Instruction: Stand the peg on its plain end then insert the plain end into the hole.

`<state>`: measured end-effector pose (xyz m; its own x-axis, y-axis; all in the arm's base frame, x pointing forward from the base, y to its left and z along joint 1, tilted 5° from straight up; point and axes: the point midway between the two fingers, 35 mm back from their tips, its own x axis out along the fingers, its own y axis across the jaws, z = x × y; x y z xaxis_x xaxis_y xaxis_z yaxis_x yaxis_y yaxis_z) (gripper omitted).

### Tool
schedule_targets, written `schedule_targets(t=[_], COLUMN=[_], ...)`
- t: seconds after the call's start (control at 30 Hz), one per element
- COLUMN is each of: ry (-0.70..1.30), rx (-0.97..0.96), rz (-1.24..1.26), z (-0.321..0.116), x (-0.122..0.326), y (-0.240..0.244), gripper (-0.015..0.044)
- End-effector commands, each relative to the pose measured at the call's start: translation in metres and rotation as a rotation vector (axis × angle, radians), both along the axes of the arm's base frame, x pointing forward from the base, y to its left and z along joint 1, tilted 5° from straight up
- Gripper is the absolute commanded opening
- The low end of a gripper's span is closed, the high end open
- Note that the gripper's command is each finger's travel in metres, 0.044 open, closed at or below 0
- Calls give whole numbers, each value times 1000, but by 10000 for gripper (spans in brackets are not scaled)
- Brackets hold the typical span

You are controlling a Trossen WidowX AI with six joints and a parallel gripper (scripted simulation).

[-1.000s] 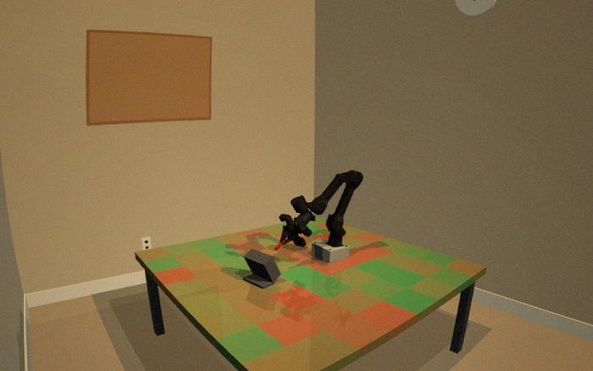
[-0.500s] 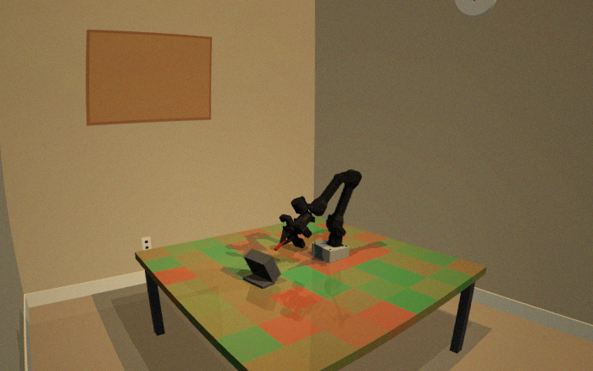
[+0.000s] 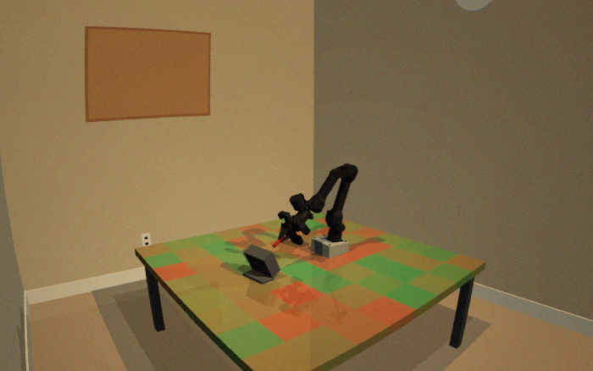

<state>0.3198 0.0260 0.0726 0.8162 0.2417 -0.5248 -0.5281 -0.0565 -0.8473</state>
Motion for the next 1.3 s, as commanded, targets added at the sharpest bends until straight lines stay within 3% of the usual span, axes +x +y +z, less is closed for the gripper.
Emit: schedule_targets(t=[0.0,1.27], ry=[-1,-41], rx=[-3,-11], rz=[1,33], z=[-2,-15], x=[3,22], y=[1,16], gripper=[0,0])
